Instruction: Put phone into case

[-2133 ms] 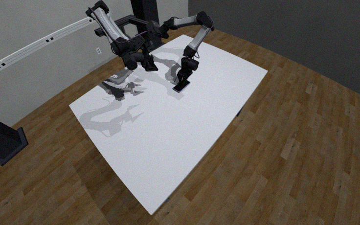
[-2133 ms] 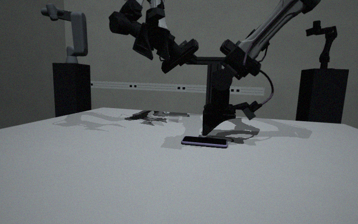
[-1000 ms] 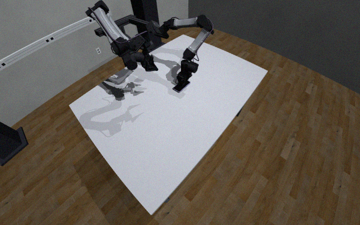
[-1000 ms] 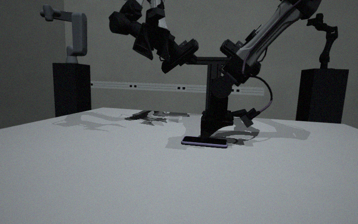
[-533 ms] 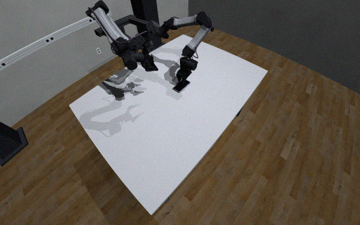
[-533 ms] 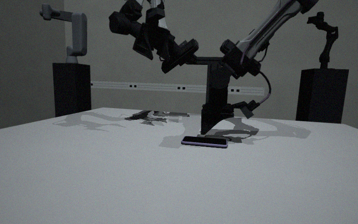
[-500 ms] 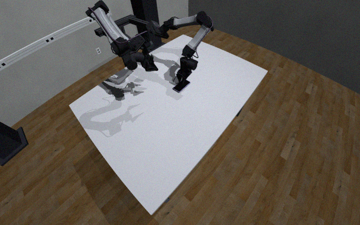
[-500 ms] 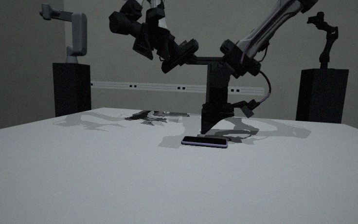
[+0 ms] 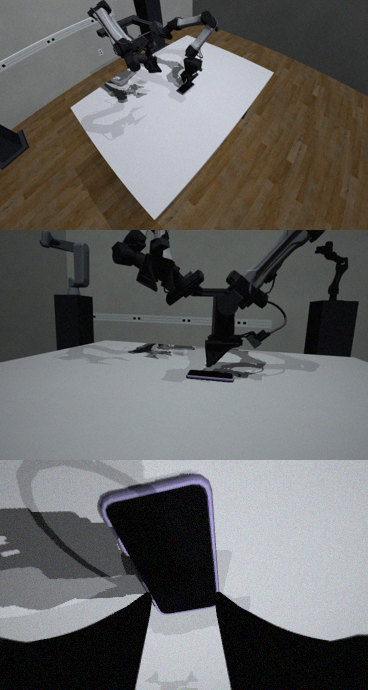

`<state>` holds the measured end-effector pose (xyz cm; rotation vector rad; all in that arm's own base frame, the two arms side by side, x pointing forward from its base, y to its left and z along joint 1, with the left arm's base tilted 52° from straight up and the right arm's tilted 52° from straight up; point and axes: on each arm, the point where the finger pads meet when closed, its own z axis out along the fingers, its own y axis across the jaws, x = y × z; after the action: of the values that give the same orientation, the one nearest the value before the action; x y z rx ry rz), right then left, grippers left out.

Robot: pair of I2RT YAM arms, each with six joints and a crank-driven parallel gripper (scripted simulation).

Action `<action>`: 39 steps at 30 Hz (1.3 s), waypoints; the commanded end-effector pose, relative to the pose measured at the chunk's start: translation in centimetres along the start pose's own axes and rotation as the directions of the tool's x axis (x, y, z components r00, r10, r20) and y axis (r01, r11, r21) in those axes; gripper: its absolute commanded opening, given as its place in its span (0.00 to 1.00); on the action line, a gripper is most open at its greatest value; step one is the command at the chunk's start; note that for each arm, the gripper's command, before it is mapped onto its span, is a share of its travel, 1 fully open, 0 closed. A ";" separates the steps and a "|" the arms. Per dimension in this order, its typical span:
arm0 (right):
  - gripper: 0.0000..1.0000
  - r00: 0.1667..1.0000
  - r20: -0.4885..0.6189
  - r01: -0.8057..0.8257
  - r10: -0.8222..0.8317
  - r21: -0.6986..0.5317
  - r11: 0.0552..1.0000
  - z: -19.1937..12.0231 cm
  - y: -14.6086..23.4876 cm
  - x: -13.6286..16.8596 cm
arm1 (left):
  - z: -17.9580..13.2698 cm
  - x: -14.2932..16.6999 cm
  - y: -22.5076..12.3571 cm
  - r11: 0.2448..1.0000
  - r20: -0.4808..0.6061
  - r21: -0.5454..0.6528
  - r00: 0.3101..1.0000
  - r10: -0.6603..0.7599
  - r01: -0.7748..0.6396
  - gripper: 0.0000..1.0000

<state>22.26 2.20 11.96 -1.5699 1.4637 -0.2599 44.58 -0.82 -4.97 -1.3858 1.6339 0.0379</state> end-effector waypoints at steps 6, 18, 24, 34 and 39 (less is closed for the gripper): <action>1.00 1.000 0.005 0.013 -0.014 0.012 1.000 -0.2 -0.3 -0.3 | -1.1 -0.4 -1.5 0.892 0.096 0.239 0.924 0.371 -0.383 0.60; 1.00 0.990 0.127 0.061 -0.052 -0.066 0.996 0.6 0.9 -3.0 | -1.8 -0.7 -0.6 0.571 0.261 0.352 0.664 0.701 -0.742 0.60; 1.00 0.981 0.175 0.099 -0.079 -0.107 0.989 1.1 1.4 -4.2 | -2.3 -0.8 -0.3 0.320 0.370 0.379 0.459 0.808 -0.868 0.60; 1.00 0.977 0.185 0.132 -0.108 -0.120 0.984 1.7 1.2 -4.9 | -3.0 -0.8 0.1 -0.064 0.516 0.365 0.145 0.844 -0.929 0.60; 1.00 0.975 0.186 0.151 -0.125 -0.136 0.979 2.0 1.2 -5.3 | -3.4 -0.8 0.9 -0.328 0.601 0.327 -0.073 0.796 -0.886 0.60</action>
<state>20.68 7.76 10.93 -1.7734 1.2842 -0.0452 41.51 -1.05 -4.21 0.5116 1.9559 0.3749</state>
